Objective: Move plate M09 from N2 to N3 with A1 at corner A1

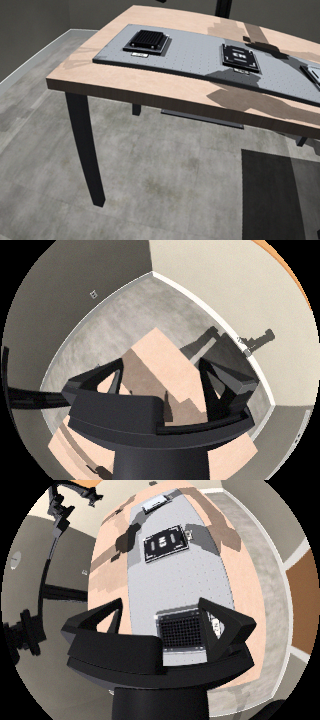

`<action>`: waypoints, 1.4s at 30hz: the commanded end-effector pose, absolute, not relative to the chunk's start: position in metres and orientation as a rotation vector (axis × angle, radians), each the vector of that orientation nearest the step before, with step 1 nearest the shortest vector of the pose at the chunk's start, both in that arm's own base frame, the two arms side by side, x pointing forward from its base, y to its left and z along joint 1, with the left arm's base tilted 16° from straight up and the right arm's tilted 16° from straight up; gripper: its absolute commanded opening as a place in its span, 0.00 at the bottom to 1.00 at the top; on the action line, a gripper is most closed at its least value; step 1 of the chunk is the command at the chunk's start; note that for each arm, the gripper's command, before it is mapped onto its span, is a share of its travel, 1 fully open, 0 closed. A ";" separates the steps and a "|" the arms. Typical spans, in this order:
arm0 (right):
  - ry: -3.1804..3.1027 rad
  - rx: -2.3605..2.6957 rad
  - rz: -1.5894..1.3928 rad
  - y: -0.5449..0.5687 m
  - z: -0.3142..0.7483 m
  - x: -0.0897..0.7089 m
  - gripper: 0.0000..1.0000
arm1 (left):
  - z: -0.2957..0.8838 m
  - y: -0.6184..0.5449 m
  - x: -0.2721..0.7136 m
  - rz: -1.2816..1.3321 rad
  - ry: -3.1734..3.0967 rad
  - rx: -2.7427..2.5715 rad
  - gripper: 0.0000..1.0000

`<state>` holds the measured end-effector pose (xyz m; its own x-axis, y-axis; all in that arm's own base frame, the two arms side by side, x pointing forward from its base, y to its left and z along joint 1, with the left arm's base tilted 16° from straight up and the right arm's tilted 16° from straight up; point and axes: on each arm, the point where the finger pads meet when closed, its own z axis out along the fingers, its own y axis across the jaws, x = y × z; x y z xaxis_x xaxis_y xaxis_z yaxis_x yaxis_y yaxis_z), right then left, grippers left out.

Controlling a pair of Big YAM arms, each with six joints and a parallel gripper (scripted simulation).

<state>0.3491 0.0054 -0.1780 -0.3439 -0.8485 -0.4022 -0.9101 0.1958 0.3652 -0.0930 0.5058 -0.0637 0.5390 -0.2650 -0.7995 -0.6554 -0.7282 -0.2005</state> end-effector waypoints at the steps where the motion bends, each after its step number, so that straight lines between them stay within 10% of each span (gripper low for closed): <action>1: 2.336 -1.732 0.840 0.006 -0.176 0.351 1.00 | -0.058 0.510 -0.093 1.080 0.733 -2.282 1.00; 24: 2.448 -1.653 0.786 0.021 -0.195 0.360 1.00 | -0.075 0.490 -0.069 1.022 0.743 -2.259 1.00; 42: 3.036 -0.748 0.114 -0.002 -0.282 0.366 1.00 | -0.140 0.353 0.074 0.683 0.924 -2.073 1.00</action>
